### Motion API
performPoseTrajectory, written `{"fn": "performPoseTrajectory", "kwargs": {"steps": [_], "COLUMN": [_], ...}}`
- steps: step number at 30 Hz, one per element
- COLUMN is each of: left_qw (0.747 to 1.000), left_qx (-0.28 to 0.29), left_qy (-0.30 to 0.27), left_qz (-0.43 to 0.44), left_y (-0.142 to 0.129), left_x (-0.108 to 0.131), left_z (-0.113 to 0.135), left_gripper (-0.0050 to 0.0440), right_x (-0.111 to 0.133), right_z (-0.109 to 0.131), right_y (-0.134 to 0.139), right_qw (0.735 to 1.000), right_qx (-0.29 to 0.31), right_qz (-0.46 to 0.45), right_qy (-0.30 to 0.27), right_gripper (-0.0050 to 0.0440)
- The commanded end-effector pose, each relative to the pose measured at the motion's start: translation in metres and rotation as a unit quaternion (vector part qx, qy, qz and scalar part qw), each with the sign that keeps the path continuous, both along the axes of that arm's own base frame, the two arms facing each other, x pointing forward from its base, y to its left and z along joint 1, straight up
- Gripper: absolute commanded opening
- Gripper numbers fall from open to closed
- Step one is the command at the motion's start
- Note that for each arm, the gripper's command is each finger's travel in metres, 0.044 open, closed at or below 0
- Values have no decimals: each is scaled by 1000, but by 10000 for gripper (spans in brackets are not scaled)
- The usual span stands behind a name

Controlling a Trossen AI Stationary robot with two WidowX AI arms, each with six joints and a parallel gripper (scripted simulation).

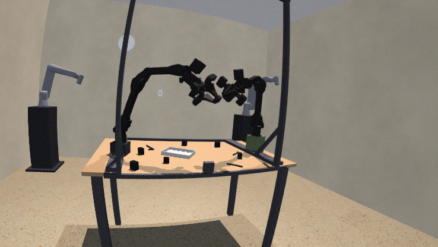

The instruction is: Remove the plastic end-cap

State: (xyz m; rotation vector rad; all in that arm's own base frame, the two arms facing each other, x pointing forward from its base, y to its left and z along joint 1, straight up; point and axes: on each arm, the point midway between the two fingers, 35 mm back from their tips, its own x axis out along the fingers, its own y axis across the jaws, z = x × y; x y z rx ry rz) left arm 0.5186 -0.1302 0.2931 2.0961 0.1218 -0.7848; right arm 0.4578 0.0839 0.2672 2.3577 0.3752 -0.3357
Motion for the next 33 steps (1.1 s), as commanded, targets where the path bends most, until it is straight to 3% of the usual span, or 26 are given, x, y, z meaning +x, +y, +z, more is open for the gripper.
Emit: {"fn": "performPoseTrajectory", "kwargs": {"steps": [1, 22, 26, 33], "left_qw": [1000, 1000, 1000, 1000], "left_qx": [-3, -3, -3, -3], "left_qy": [-16, -16, -16, -16], "left_qz": [-1, -1, -1, -1], "left_y": [1, 1, 1, 1], "left_x": [-3, -3, -3, -3], "left_z": [15, 15, 15, 15], "left_gripper": [0, 0, 0, 0], "right_x": [-5, -21, -28, -42], "right_z": [11, 15, 20, 31], "right_y": [-1, -5, -11, -23], "right_qw": [1000, 1000, 998, 975], "right_qx": [5, 4, -52, -199], "right_qz": [-1, -2, 12, 47], "right_qy": [-11, -9, -30, -81], "right_gripper": [0, 0, 0, 0]}}
